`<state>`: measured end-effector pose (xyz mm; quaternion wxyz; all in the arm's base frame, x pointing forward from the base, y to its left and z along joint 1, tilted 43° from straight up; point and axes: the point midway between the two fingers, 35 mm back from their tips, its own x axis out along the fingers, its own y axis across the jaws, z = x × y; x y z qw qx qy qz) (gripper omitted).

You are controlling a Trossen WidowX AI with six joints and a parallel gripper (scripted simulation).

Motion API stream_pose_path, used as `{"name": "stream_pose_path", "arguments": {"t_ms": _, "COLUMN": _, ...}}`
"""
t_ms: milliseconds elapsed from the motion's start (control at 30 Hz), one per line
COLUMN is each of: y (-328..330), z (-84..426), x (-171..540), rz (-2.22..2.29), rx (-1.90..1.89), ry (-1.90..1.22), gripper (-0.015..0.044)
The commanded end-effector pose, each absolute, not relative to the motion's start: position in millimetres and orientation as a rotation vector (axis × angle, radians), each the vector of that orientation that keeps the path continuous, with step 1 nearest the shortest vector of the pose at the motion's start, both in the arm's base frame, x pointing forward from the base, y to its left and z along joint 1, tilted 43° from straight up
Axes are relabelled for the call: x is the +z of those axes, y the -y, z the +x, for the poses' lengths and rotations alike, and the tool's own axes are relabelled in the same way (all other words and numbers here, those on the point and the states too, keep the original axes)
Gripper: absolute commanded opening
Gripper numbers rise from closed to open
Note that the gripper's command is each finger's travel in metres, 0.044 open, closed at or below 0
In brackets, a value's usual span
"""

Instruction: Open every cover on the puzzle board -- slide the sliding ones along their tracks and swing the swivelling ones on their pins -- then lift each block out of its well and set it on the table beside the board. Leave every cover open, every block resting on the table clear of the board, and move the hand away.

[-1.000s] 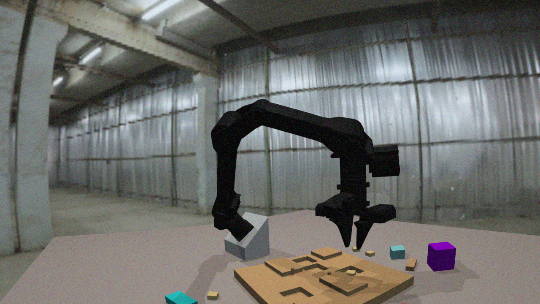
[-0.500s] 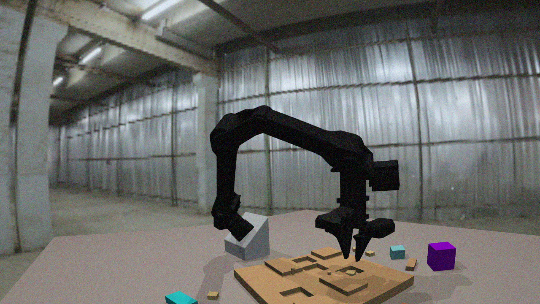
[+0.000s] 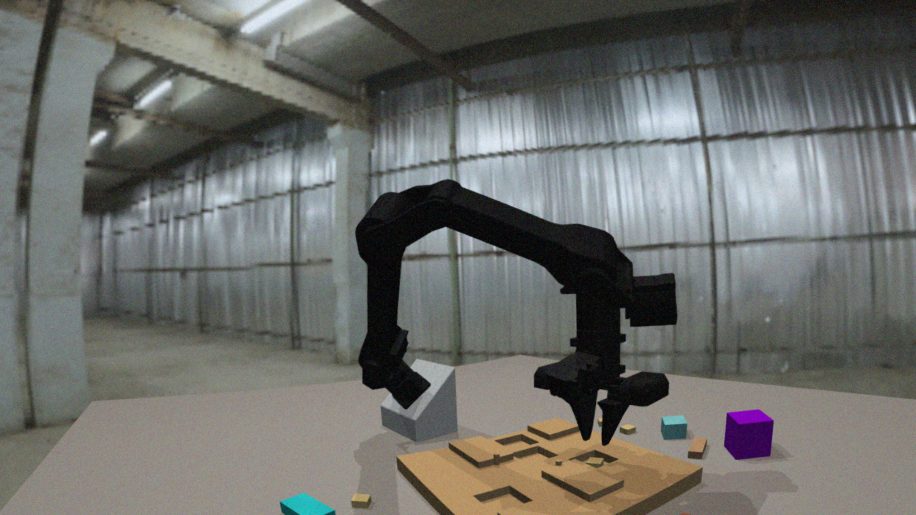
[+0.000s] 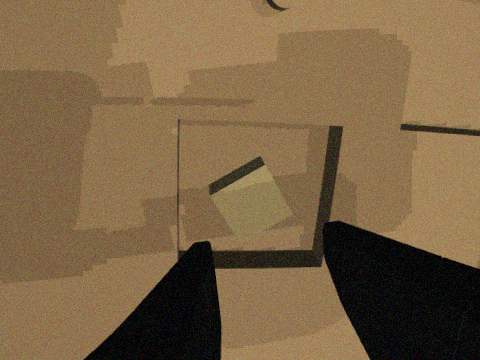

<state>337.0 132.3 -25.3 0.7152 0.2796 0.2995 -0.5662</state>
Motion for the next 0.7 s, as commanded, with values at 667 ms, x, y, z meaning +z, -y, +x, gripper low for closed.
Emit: {"name": "stream_pose_path", "arguments": {"t_ms": 667, "y": -127.2, "z": 338.5, "x": -29.5, "rz": 0.612, "rx": -1.254, "ry": -0.663, "gripper": 0.0144}}
